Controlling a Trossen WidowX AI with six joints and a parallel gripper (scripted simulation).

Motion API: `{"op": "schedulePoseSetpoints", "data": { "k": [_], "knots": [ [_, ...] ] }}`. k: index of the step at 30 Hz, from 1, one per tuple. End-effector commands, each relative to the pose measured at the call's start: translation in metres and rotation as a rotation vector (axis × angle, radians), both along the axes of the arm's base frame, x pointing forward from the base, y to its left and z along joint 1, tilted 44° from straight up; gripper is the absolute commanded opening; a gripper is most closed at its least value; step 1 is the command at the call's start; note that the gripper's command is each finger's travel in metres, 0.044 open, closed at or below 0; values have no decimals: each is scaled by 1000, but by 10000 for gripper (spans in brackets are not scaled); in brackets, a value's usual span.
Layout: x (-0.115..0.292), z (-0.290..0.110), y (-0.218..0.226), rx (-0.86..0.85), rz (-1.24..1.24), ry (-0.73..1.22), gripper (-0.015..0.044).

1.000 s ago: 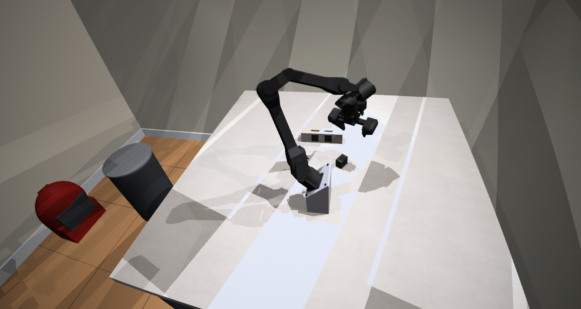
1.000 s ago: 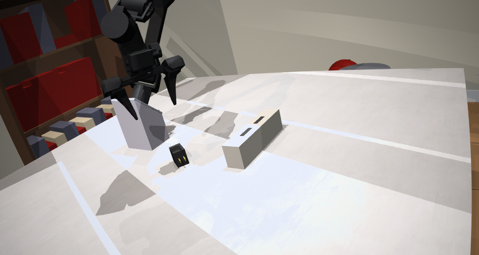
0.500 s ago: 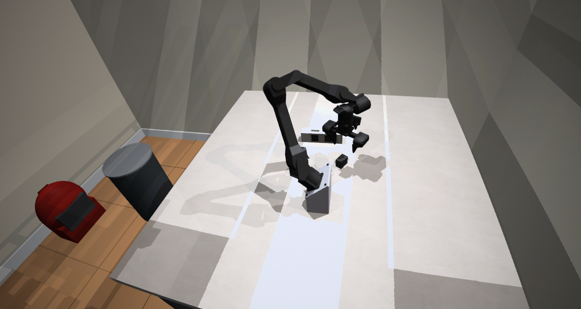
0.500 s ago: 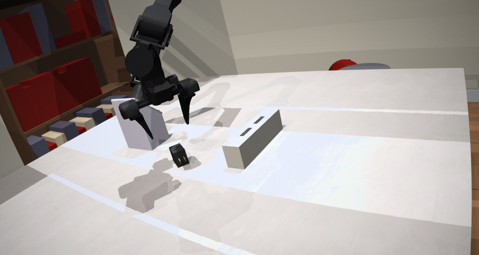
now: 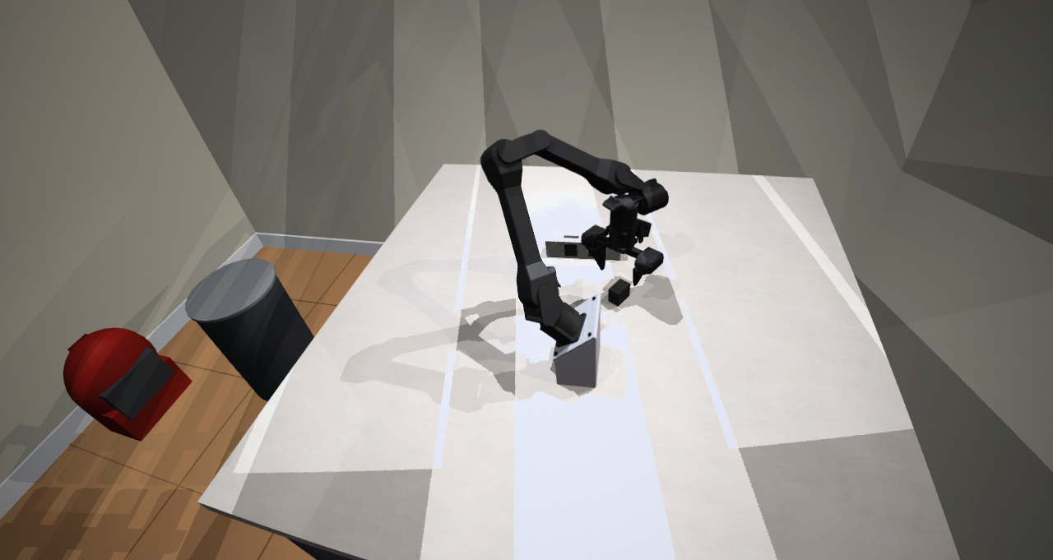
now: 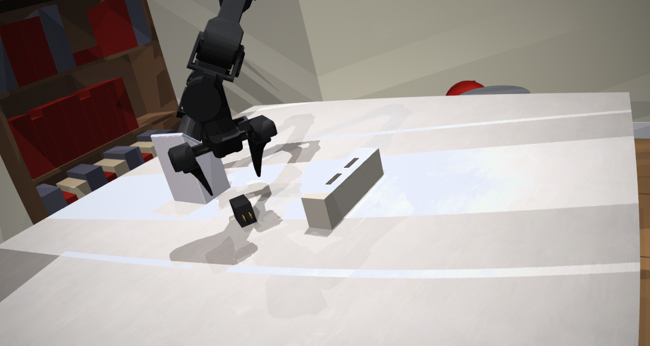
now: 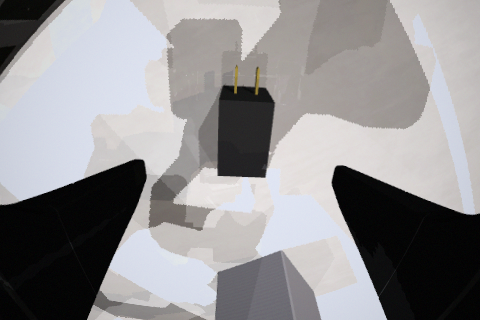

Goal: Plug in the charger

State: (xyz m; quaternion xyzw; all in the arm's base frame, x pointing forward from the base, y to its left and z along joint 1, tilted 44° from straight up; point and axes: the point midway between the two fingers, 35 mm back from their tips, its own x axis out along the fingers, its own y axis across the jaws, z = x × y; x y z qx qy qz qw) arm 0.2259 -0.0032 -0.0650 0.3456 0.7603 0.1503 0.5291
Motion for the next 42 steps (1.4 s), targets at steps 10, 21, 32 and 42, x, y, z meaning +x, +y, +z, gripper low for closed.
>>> {"op": "schedulePoseSetpoints", "data": {
  "k": [10, 21, 32, 42],
  "knots": [
    [-4, -15, 12, 3, -2, 18, 440],
    [-6, -29, 24, 3, -3, 18, 440],
    [-10, -41, 37, 4, -2, 18, 440],
    [-11, -46, 42, 5, -2, 18, 440]
  ]
}}
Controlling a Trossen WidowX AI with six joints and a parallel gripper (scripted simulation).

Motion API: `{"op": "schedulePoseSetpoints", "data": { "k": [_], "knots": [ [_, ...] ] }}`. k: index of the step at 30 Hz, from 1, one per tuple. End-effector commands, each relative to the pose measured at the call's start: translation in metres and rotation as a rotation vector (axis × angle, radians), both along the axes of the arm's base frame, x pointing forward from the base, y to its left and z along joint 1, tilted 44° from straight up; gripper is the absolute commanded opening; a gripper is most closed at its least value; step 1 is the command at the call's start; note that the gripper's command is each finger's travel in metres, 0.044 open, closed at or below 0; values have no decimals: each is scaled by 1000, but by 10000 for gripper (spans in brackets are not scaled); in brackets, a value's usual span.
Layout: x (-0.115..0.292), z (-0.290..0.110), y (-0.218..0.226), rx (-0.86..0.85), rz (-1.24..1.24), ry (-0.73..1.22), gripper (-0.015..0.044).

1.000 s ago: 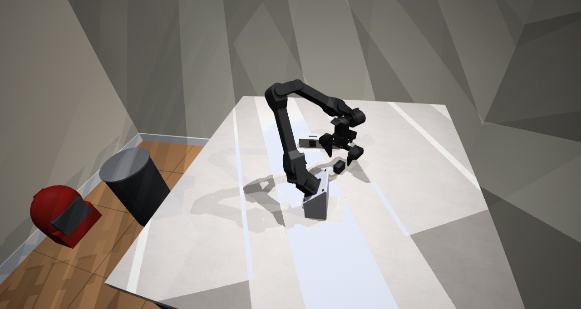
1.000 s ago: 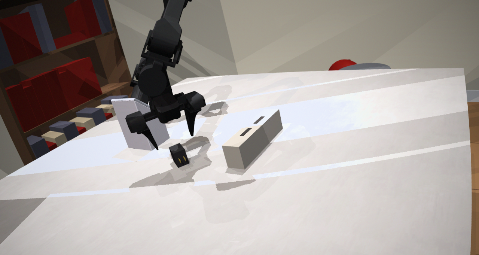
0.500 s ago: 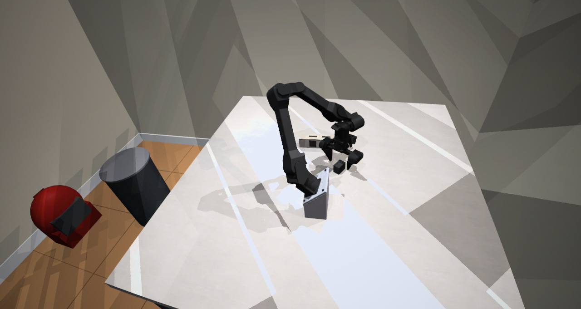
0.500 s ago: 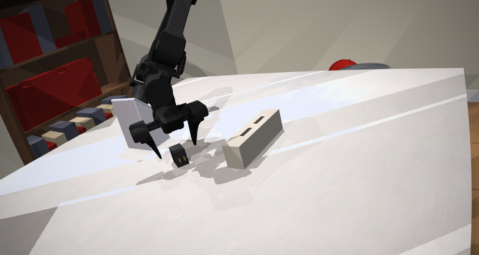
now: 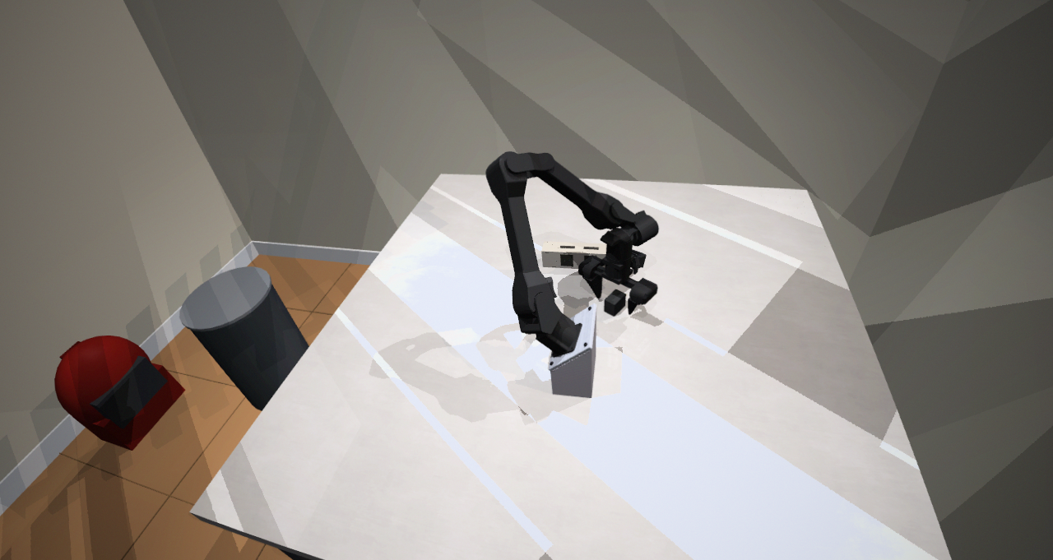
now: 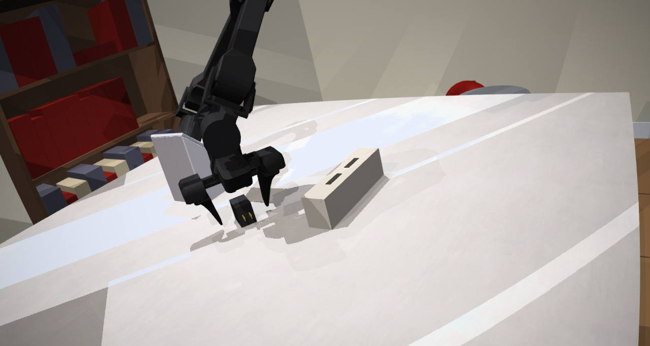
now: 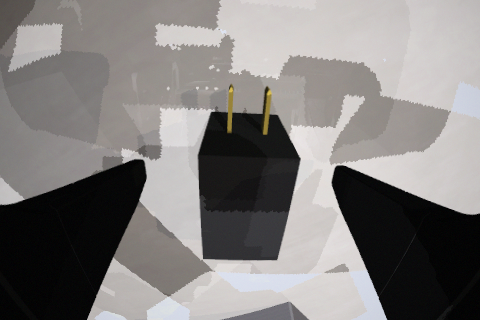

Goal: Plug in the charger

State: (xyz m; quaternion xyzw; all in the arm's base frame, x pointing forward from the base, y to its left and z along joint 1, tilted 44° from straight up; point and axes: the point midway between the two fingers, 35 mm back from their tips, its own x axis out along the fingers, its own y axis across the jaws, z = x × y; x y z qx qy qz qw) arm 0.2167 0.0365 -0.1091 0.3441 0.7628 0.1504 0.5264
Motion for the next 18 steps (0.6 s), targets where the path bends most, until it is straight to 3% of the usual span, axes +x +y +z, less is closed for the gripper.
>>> {"op": "schedulePoseSetpoints", "data": {
  "k": [1, 12, 18],
  "knots": [
    [0, 0, 0, 0, 0, 0, 414],
    [0, 0, 0, 0, 0, 0, 125],
    [0, 0, 0, 0, 0, 0, 85]
  ]
}}
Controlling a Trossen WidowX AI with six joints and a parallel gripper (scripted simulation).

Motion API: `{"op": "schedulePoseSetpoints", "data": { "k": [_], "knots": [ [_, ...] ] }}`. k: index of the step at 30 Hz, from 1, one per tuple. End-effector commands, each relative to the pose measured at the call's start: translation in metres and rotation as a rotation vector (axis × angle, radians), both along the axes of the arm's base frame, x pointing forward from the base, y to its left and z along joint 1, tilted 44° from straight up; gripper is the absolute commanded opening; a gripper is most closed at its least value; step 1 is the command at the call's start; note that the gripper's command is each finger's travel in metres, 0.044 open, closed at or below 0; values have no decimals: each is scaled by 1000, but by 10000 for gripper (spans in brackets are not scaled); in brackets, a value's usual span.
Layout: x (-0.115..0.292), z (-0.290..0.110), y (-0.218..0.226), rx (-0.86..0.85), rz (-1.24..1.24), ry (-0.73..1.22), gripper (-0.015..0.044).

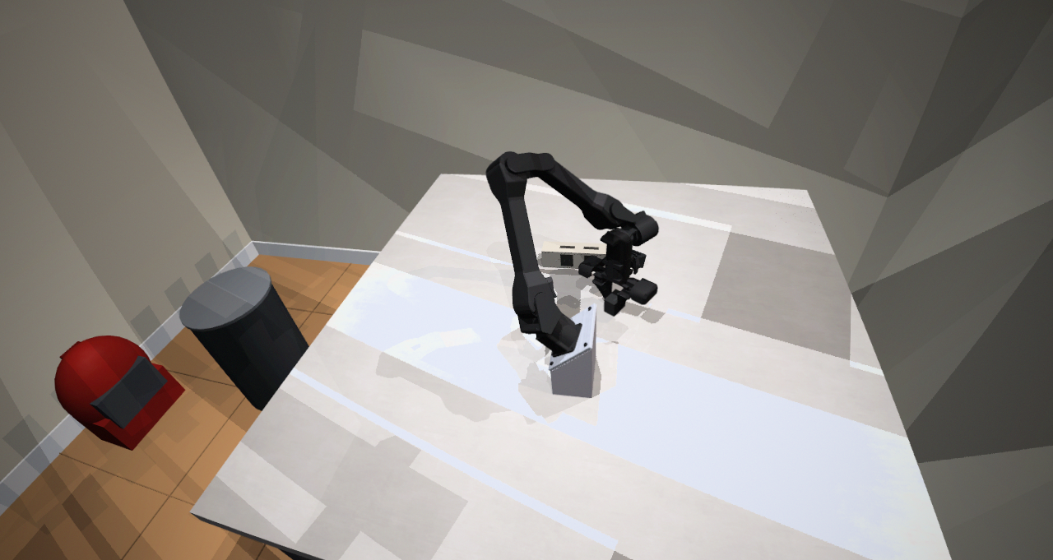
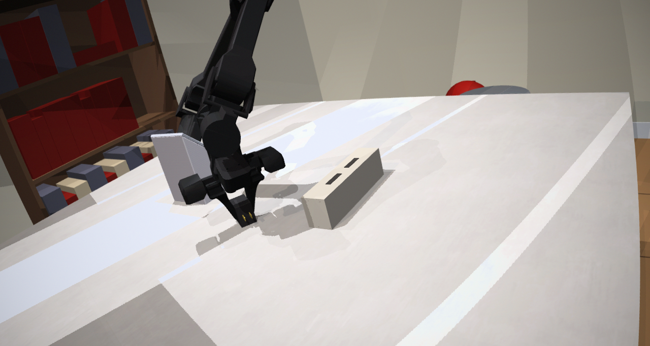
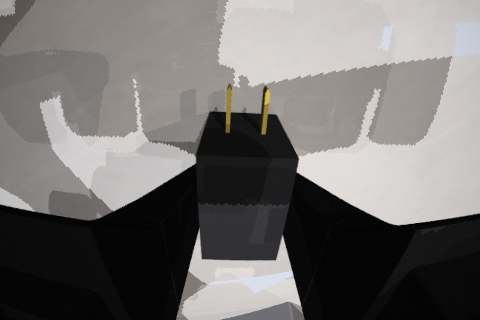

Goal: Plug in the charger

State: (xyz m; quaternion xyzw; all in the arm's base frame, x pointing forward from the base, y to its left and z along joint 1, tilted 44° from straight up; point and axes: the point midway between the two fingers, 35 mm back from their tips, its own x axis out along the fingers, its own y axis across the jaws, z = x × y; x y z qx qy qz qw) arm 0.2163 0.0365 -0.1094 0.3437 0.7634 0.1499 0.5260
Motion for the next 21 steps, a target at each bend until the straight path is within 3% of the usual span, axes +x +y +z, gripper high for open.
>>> {"op": "schedulePoseSetpoints", "data": {
  "k": [1, 4, 21],
  "knots": [
    [0, 0, 0, 1, -1, -1, 78],
    [1, 3, -3, 1, -1, -1, 0],
    [0, 42, -38, 4, -5, 8, 0]
  ]
}}
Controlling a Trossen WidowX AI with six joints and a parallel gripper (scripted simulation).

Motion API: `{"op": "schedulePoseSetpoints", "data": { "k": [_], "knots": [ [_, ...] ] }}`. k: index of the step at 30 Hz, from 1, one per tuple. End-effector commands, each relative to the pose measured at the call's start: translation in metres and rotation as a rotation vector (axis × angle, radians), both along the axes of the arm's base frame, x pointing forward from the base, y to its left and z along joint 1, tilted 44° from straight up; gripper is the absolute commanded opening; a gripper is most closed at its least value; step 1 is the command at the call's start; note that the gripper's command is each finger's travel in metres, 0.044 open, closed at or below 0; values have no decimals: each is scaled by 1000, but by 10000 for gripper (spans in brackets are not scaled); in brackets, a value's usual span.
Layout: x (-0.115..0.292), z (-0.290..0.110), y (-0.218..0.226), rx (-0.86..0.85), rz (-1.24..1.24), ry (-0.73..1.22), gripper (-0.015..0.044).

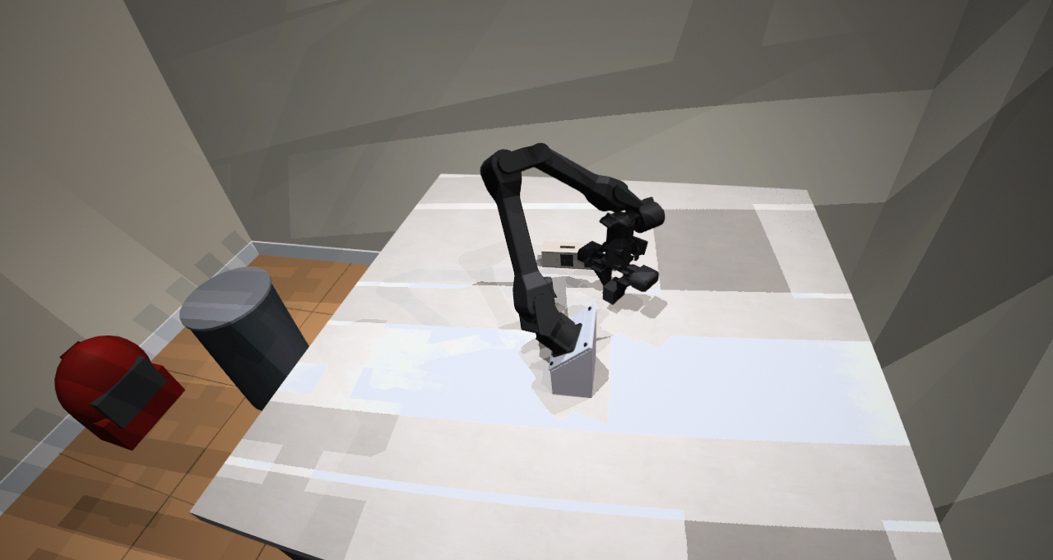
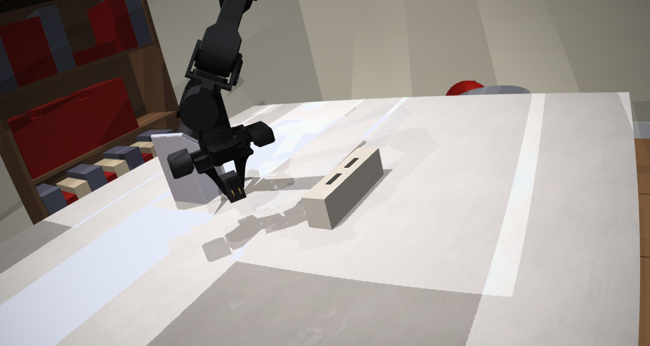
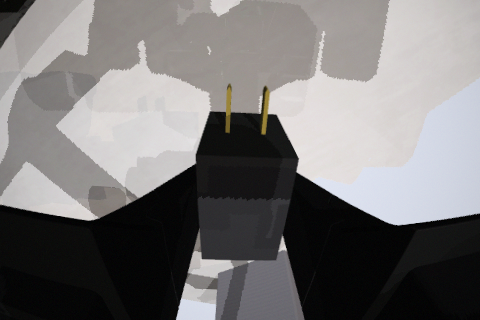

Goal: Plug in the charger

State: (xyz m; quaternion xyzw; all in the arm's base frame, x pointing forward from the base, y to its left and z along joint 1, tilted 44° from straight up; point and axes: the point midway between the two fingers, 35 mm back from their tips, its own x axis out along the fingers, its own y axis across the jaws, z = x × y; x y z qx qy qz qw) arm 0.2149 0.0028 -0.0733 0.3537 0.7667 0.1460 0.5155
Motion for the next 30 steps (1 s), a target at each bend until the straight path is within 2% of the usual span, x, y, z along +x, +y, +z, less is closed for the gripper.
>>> {"op": "schedulePoseSetpoints", "data": {
  "k": [1, 30],
  "knots": [
    [2, 6, -3, -8, 11, -20, 0],
    [21, 26, 47, -3, 169, -178, 0]
  ]
}}
